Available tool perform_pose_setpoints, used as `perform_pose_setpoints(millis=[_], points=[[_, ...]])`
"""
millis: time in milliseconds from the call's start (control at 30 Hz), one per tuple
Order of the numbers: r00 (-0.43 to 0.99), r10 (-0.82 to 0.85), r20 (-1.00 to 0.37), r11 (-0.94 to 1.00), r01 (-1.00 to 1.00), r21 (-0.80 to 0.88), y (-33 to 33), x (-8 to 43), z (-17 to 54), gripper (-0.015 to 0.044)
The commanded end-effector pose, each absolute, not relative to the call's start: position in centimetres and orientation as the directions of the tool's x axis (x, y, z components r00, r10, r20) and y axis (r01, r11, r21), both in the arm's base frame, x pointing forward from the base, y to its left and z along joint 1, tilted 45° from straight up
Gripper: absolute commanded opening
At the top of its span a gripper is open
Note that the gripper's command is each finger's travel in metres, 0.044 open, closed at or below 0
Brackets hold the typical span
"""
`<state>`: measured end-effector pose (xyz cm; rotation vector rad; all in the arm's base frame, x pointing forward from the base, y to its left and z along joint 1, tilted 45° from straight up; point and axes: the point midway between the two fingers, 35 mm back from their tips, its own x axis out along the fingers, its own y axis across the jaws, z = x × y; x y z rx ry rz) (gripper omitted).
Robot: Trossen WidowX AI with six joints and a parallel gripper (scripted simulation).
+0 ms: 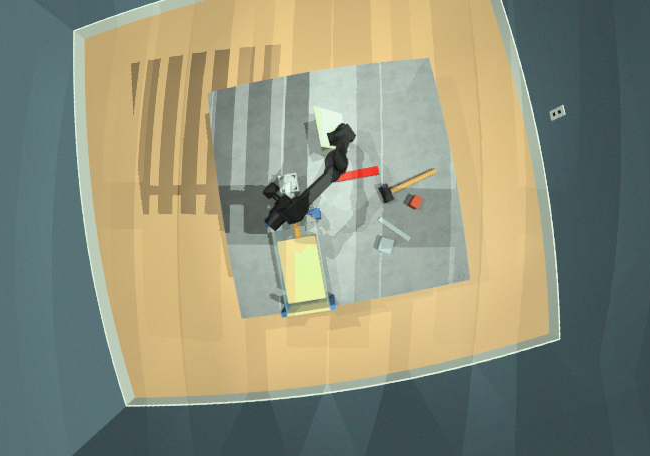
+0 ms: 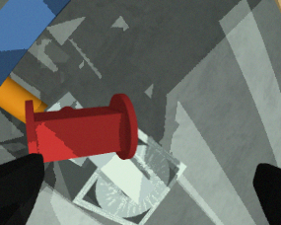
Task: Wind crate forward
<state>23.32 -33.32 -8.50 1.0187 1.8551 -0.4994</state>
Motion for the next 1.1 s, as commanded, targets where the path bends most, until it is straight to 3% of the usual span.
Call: perform_pose_setpoints(millis=[0, 333, 1067], points=[[-0.226, 0.442, -0.868, -0.136, 0.94, -0.314, -33.33, 23.34, -8.54, 0.044], [-0.226, 0.442, -0.868, -0.613, 0.631, -0.476, -33.37, 23.37, -8.52, 0.044], [-0.225, 0.442, -0.868, -0.618, 0.625, -0.477, -33.06, 23.49, -8.94, 0.044]])
